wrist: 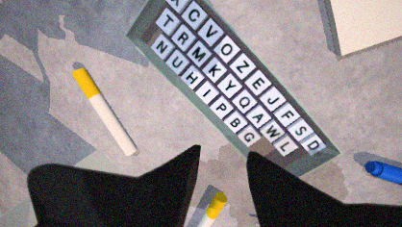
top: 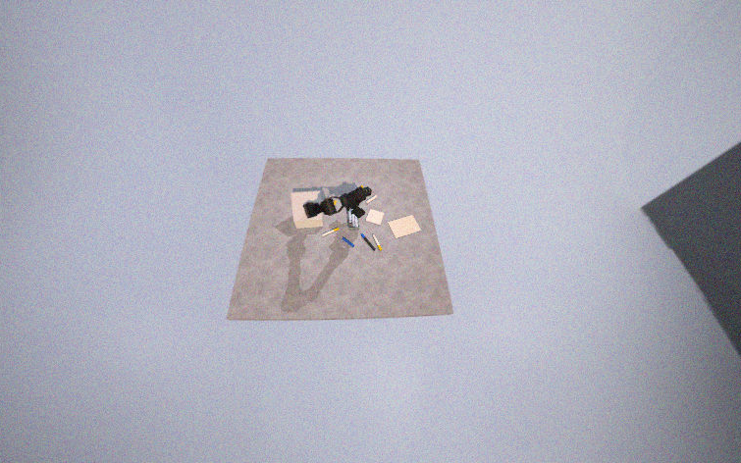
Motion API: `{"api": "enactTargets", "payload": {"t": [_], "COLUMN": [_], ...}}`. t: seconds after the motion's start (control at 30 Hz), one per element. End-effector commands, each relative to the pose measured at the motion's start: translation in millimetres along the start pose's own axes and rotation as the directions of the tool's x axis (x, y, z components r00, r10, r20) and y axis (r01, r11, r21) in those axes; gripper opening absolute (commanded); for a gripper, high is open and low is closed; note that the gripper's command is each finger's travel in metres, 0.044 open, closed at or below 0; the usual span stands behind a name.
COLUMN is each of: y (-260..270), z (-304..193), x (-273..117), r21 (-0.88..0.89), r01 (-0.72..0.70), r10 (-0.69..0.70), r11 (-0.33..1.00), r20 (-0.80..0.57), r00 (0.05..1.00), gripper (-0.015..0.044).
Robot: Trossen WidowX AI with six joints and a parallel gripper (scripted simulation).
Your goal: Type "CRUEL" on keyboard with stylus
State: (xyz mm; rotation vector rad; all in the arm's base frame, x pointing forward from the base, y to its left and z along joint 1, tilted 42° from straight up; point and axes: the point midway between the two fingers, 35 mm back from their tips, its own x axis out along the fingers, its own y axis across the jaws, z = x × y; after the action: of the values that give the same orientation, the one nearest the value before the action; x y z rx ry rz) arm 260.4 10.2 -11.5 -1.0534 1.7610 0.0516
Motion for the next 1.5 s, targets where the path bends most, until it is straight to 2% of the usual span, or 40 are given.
{"api": "enactTargets", "payload": {"t": [0.0,0.57,1.1,1.47], "y": [-55.4,-96.6,-125.7,-125.2], "z": [-35.8,-84.5,-141.1,-140.7], "x": [0.2,6.7,10.7,10.8], "r21": [-0.570,-0.925,-0.992,-0.991], "r01": [-0.121,-0.105,0.057,0.062], "r10": [0.140,0.259,0.349,0.351], "r11": [0.813,0.365,-0.110,-0.122], "r20": [-0.009,-0.008,0.015,0.016], "r00": [0.990,0.966,0.937,0.936], "gripper": [0.0150,0.0150,0.0150,0.0150]}}
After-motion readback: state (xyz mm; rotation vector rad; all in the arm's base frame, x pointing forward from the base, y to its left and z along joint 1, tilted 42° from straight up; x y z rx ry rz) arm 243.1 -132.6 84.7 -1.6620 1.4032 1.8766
